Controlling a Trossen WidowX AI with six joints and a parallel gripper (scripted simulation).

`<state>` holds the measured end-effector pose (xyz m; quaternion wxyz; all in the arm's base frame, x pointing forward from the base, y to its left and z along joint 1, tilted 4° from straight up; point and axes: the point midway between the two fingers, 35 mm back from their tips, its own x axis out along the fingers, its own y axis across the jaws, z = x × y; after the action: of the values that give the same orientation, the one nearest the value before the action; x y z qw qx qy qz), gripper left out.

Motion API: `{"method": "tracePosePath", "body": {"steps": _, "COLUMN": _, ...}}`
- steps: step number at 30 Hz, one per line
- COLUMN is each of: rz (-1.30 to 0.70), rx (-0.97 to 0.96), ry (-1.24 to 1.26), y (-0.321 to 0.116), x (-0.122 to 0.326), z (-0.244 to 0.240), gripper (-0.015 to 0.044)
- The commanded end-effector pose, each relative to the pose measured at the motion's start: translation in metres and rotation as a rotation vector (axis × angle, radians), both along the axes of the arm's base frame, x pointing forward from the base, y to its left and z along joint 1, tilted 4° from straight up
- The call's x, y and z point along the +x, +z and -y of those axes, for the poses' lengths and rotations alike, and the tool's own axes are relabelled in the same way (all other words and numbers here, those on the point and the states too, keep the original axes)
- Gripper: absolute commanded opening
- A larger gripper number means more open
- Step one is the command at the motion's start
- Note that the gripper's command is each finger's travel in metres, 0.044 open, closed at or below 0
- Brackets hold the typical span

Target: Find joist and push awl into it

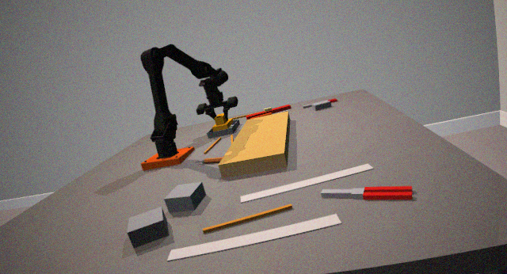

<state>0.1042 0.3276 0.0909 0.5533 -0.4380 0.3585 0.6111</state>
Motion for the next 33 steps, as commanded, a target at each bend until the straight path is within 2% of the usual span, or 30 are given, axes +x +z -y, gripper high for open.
{"method": "tracePosePath", "body": {"steps": 1, "rz": 0.002, "rx": 0.004, "ry": -0.005, "y": -0.006, "x": 0.001, "z": -0.001, "gripper": 0.0}}
{"method": "tracePosePath", "body": {"steps": 9, "rz": 0.002, "rx": 0.004, "ry": -0.005, "y": -0.014, "x": 0.001, "z": -0.002, "gripper": 0.0}}
{"method": "tracePosePath", "body": {"steps": 21, "rz": -0.001, "rx": -0.003, "ry": 0.0, "y": -0.013, "x": 0.0, "z": 0.0, "gripper": 0.0315}}
{"method": "tracePosePath", "body": {"steps": 26, "rz": -0.001, "rx": -0.003, "ry": 0.0, "y": 0.021, "x": 0.0, "z": -0.001, "gripper": 0.044}}
{"method": "tracePosePath", "body": {"steps": 30, "rz": -0.001, "rx": -0.003, "ry": 0.0, "y": 0.073, "x": -0.002, "z": 0.007, "gripper": 0.044}}
{"method": "tracePosePath", "body": {"steps": 33, "rz": -0.001, "rx": -0.003, "ry": 0.0, "y": 0.083, "x": -0.003, "z": 0.009, "gripper": 0.044}}
